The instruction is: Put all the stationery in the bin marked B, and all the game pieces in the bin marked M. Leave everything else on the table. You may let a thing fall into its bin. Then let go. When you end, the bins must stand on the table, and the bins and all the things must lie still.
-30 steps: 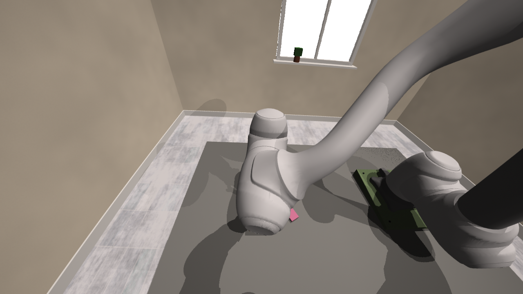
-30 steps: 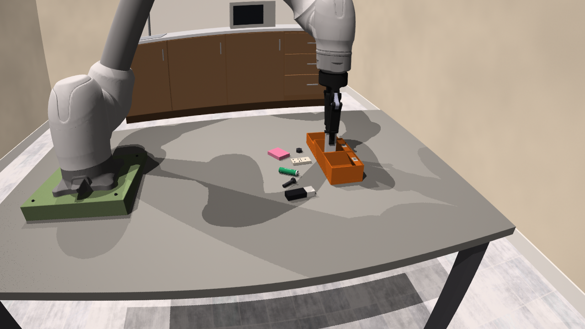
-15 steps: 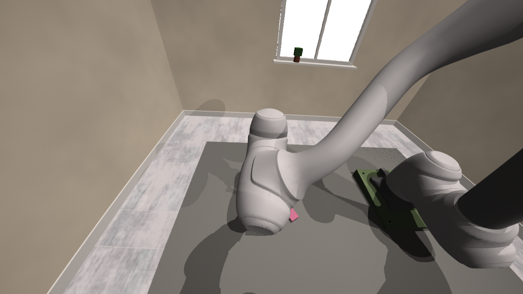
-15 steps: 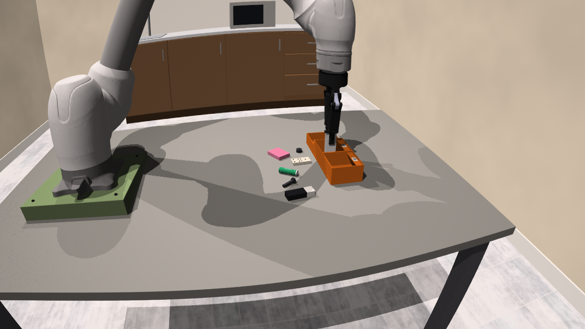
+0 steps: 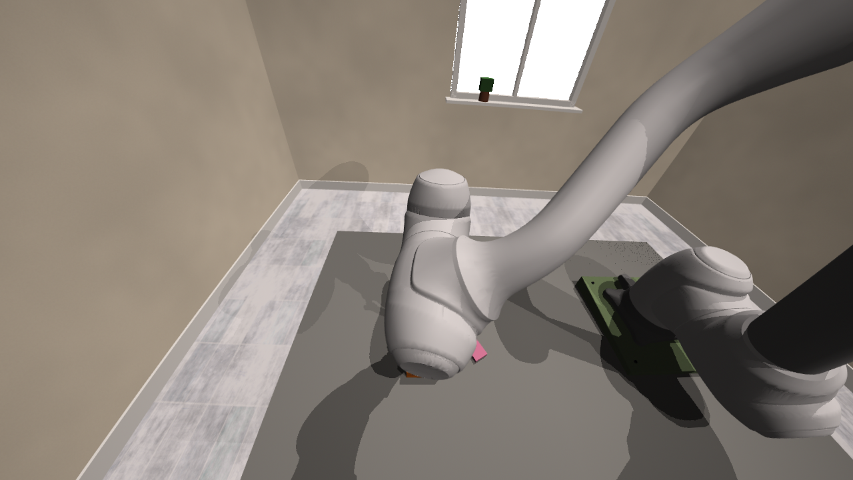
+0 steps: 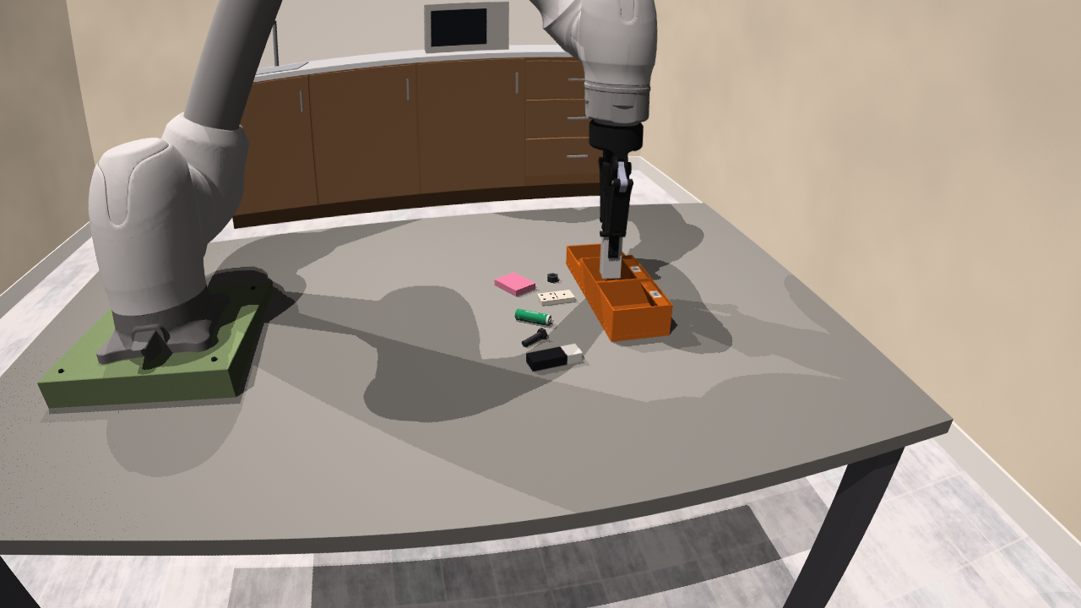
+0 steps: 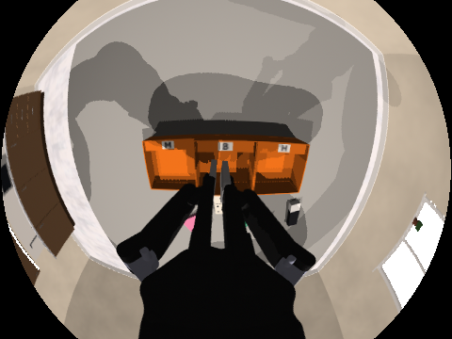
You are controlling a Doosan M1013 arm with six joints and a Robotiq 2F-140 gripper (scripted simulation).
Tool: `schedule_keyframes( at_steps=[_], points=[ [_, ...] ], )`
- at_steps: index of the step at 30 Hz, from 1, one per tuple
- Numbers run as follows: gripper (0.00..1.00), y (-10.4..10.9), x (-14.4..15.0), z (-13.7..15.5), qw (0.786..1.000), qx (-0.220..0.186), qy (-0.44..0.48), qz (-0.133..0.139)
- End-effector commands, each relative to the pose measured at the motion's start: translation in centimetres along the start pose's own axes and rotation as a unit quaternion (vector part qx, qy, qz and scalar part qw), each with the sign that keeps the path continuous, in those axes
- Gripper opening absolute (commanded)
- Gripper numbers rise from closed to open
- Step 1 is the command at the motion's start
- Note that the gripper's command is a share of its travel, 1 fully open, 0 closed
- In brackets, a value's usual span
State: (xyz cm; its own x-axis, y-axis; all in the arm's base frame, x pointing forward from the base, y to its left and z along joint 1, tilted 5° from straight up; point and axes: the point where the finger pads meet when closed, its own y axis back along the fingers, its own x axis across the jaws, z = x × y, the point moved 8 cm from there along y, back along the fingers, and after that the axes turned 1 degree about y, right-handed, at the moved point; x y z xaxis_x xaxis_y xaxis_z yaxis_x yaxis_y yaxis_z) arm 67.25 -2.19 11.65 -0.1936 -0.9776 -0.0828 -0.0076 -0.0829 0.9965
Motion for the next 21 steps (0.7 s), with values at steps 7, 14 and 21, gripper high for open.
schedule_keyframes(
  at_steps=[7,14,21],
  points=[
    [0.05,1.1,0.0,0.0,1.000,0.000,0.000,0.000],
    [0.05,3.4,0.0,0.0,1.000,0.000,0.000,0.000],
    [0.05,4.5,0.0,0.0,1.000,0.000,0.000,0.000]
  ],
)
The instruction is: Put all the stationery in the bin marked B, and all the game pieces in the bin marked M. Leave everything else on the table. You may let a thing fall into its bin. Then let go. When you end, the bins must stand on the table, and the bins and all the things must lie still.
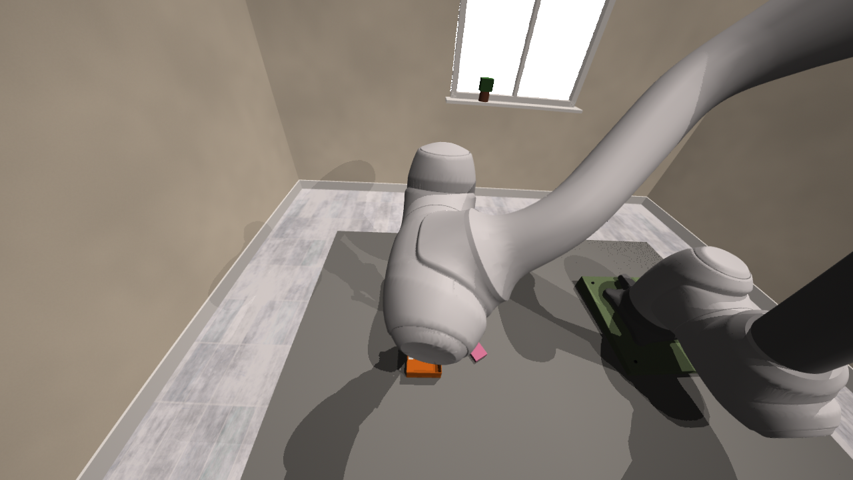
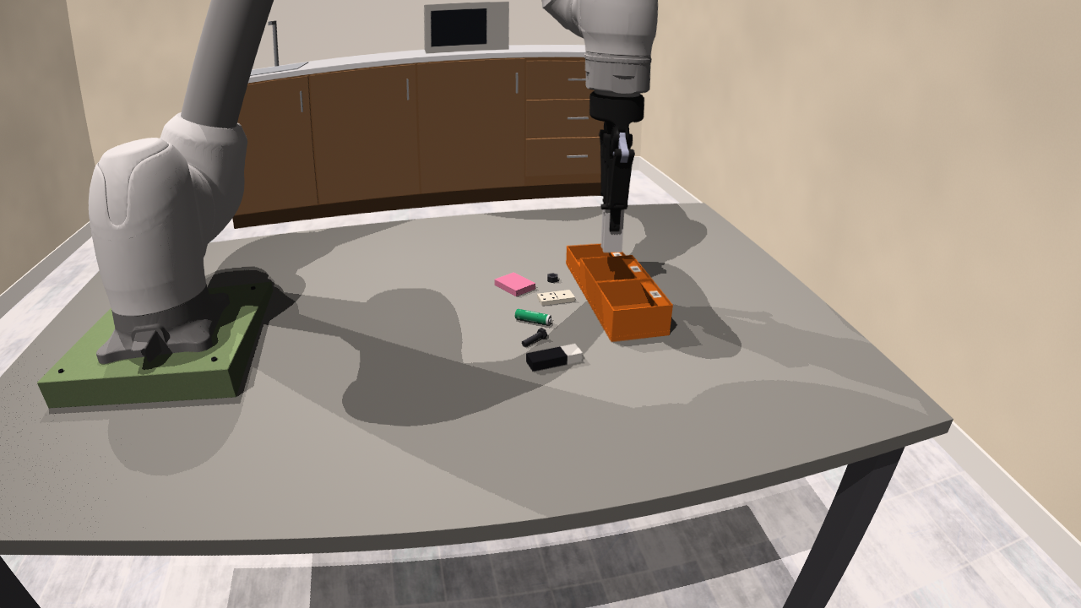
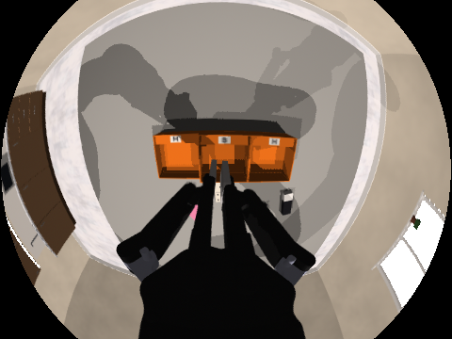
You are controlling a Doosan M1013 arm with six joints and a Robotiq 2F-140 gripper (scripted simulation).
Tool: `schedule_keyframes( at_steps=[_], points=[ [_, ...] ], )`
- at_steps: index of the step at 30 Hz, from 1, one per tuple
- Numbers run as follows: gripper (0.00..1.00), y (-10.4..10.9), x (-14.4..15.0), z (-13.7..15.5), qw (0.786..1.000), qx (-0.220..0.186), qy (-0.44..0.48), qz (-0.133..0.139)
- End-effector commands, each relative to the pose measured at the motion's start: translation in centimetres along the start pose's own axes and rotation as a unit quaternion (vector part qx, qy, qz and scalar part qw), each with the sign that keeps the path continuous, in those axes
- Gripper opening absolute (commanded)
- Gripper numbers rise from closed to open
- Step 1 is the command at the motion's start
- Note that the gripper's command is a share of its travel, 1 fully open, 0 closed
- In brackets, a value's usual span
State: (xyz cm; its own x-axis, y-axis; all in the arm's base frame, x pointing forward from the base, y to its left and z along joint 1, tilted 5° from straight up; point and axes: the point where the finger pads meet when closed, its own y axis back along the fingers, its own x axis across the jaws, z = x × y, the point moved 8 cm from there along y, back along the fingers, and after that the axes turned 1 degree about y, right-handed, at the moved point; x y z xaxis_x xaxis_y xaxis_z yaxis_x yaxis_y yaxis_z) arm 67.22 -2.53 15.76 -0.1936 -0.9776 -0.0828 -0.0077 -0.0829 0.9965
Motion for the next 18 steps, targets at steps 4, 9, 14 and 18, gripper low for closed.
schedule_keyframes(
  at_steps=[4,9,14,18],
  points=[
    [0.05,0.4,-1.0,0.1,1.000,0.000,0.000,0.000],
    [0.05,0.4,-3.5,0.2,1.000,0.000,0.000,0.000],
    [0.05,0.4,-5.0,0.3,1.000,0.000,0.000,0.000],
    [0.05,0.4,-7.0,0.4,1.000,0.000,0.000,0.000]
  ],
)
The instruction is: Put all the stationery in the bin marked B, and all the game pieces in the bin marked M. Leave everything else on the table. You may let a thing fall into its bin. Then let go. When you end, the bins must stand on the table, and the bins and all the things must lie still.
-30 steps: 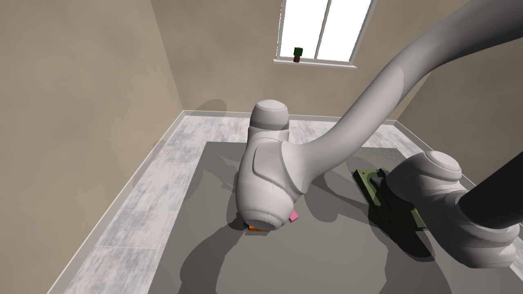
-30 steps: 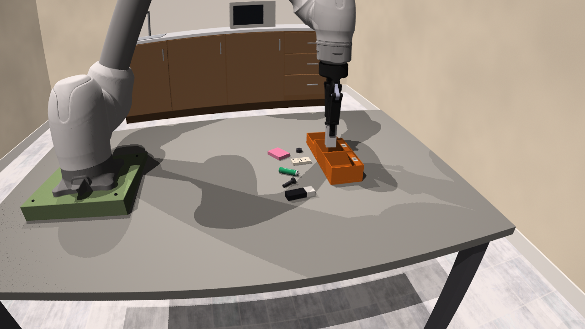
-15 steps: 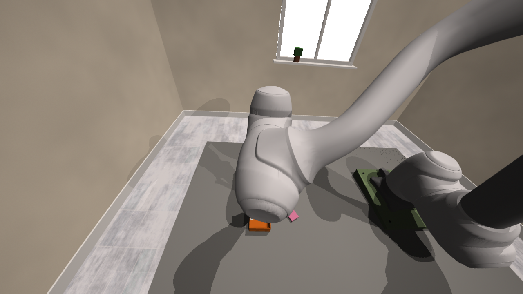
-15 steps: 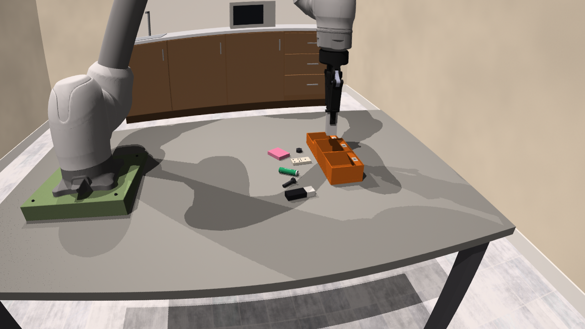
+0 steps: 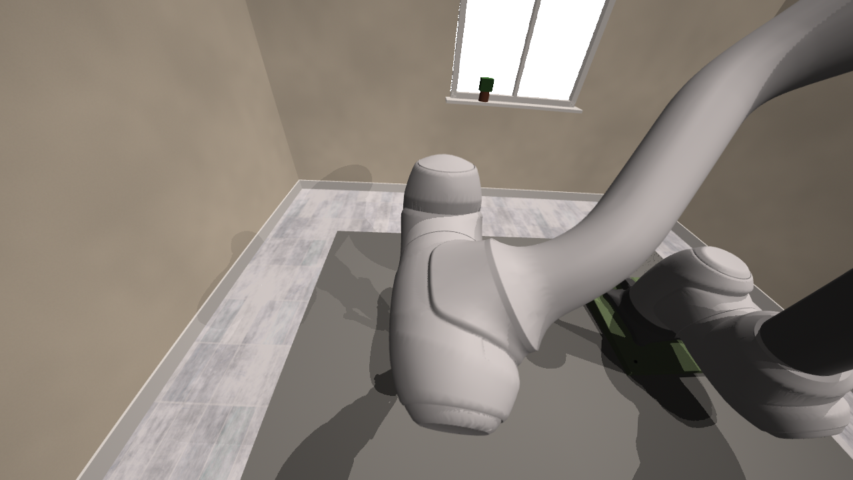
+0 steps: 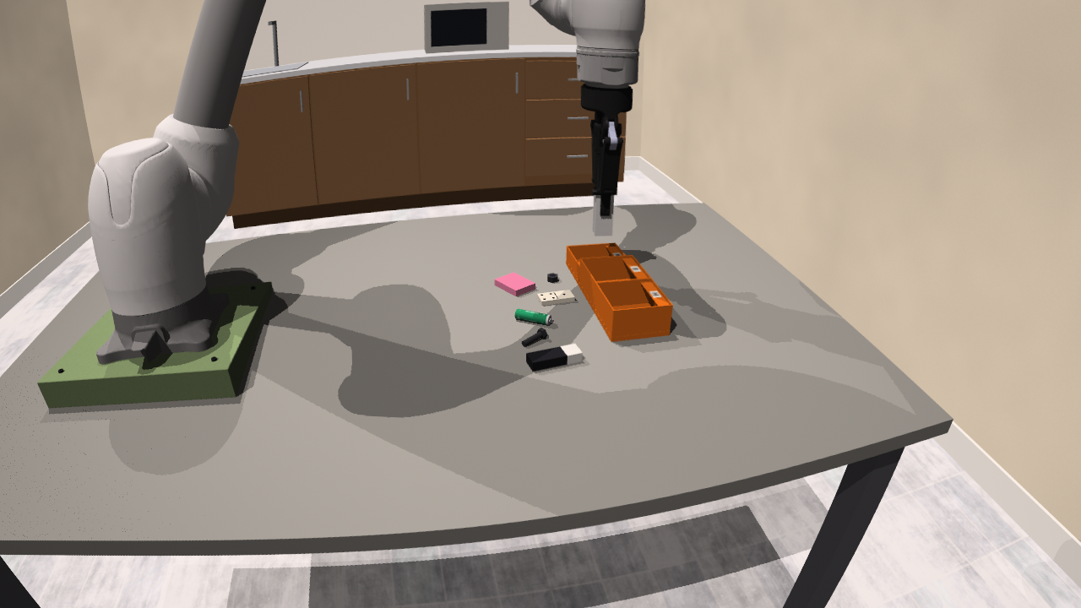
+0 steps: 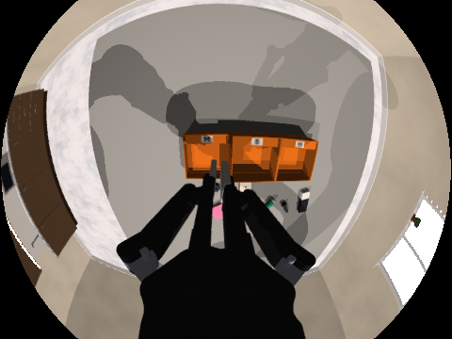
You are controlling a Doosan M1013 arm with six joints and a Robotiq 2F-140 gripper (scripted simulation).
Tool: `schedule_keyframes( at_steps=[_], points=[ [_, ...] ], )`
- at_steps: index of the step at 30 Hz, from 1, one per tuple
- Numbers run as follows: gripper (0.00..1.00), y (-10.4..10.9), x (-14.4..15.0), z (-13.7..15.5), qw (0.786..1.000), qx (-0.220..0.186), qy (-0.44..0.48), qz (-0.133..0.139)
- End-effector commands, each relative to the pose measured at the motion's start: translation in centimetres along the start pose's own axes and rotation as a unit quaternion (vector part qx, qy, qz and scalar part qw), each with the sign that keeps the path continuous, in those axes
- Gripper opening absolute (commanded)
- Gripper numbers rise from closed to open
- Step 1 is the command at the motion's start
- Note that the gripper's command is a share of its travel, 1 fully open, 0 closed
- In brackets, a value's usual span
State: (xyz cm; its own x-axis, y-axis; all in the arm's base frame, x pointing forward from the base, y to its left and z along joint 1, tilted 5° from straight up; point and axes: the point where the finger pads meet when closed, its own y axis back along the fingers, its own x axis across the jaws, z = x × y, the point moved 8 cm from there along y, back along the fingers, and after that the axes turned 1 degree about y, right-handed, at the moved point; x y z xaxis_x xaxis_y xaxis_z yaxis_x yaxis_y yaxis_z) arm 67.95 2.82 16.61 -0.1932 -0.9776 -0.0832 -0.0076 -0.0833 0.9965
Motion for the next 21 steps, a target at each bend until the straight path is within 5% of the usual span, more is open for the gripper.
schedule_keyframes(
  at_steps=[1,12,21],
  points=[
    [0.05,0.0,-2.0,0.1,1.000,0.000,0.000,0.000],
    [0.05,-0.3,-3.0,0.2,1.000,0.000,0.000,0.000],
    [0.05,-2.7,-3.0,0.2,1.000,0.000,0.000,0.000]
  ],
)
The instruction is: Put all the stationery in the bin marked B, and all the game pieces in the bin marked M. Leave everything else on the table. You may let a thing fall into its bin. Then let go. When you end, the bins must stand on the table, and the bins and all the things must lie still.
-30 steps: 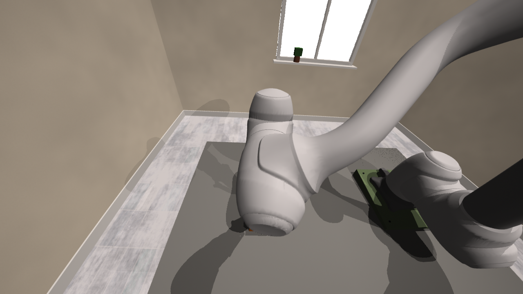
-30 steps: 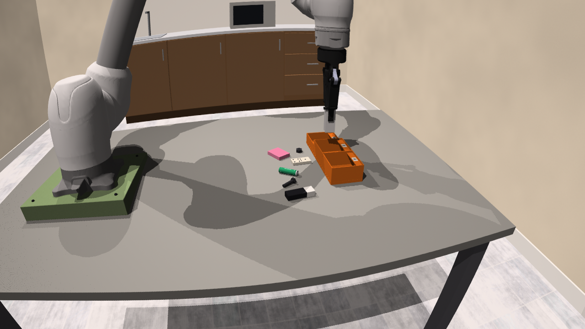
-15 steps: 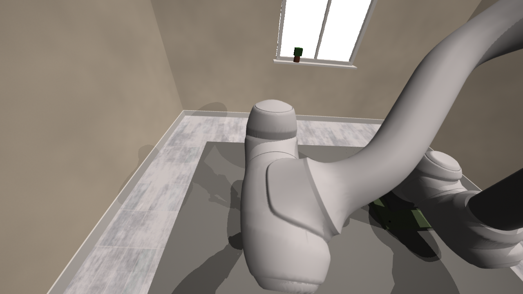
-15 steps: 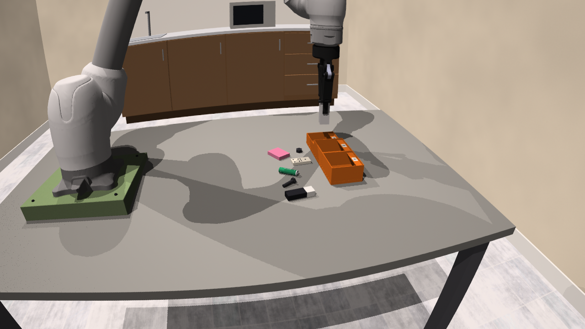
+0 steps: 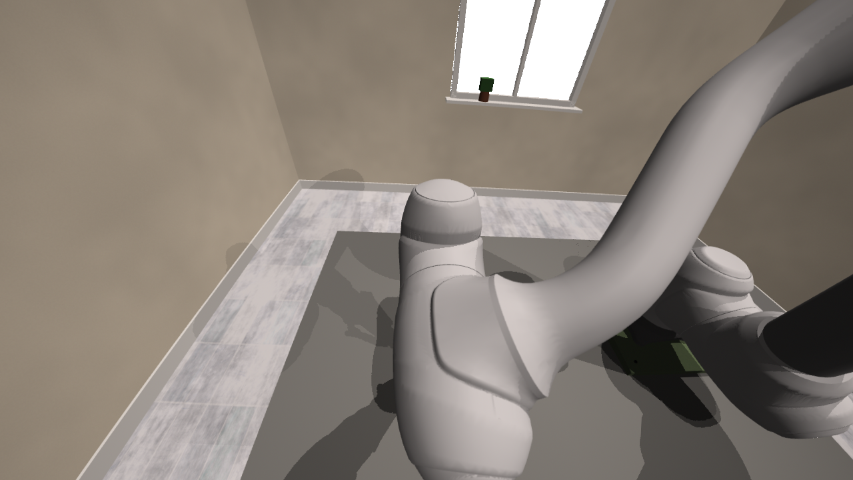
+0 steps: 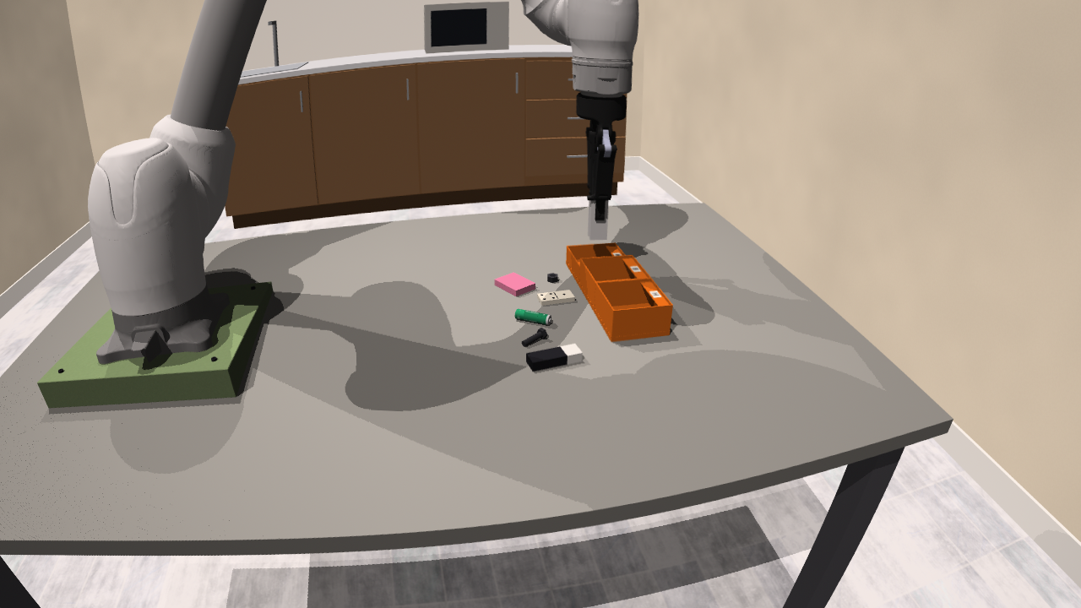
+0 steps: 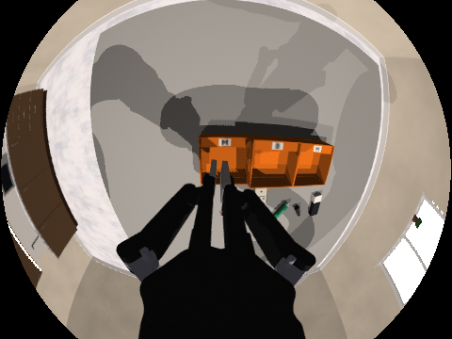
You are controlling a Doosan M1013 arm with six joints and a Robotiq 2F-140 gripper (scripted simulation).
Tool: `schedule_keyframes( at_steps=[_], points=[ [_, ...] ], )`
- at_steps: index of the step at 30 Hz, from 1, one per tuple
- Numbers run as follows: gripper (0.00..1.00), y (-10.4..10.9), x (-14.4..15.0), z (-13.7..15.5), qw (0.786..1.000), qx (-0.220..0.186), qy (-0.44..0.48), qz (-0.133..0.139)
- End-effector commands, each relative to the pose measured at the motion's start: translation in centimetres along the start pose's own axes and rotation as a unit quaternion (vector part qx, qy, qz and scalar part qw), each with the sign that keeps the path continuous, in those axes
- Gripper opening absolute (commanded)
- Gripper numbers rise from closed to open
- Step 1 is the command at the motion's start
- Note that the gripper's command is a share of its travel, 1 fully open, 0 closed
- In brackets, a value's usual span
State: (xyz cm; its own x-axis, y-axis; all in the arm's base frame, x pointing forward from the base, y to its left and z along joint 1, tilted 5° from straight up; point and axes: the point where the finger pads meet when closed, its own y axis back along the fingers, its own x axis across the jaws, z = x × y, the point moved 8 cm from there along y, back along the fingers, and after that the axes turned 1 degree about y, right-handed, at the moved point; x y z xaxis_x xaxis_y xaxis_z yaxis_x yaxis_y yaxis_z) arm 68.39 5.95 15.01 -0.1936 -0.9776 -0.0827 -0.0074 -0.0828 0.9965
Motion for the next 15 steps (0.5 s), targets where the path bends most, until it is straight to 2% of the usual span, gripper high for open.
schedule_keyframes(
  at_steps=[1,15],
  points=[
    [0.05,-1.1,0.0,0.0,1.000,0.000,0.000,0.000],
    [0.05,-4.1,0.0,0.0,1.000,0.000,0.000,0.000]
  ],
)
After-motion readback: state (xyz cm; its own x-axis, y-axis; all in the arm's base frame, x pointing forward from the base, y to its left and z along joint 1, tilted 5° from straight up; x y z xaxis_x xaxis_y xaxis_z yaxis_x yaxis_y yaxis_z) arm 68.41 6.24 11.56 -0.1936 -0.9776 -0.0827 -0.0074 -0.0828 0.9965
